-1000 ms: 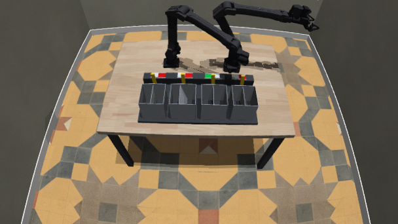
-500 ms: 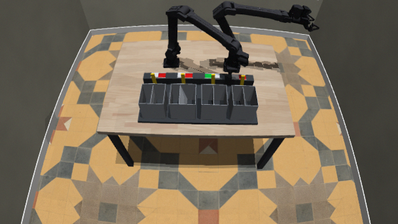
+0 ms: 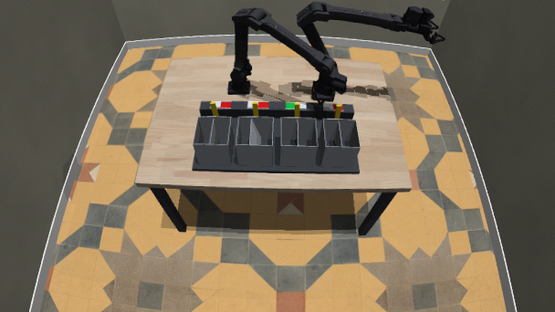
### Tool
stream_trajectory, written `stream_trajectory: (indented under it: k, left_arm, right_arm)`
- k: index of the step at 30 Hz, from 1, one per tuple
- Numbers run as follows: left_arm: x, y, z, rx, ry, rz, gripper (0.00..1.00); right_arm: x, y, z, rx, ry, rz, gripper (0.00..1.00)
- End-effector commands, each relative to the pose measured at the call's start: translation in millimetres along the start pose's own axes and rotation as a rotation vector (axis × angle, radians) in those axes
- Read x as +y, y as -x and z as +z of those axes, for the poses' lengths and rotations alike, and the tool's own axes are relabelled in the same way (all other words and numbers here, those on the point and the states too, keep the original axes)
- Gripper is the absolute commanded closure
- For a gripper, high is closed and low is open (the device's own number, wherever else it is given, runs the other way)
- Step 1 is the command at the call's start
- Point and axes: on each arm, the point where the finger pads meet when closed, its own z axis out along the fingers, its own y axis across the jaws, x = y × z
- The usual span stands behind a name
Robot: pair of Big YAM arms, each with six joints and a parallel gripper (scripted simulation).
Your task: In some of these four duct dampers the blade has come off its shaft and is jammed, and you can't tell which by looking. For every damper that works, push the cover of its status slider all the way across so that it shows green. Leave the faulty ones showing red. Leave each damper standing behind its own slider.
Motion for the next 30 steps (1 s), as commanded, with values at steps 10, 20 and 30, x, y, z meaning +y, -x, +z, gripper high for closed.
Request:
stream_trajectory:
  k: [10, 20, 30]
  left_arm:
    - [-4, 46, 3, -0.084, -0.007, -0.009, 0.00]
    - [-4, 46, 3, -0.084, -0.007, -0.009, 0.00]
    - [-4, 46, 3, -0.084, -0.007, -0.009, 0.00]
  right_arm:
    - [-10, 12, -3, -0.026, -0.012, 0.014, 1.00]
    - [-9, 10, -1, -0.020, -0.009, 0.014, 1.00]
    - [-15, 20, -9, -0.040, -0.019, 0.014, 1.00]
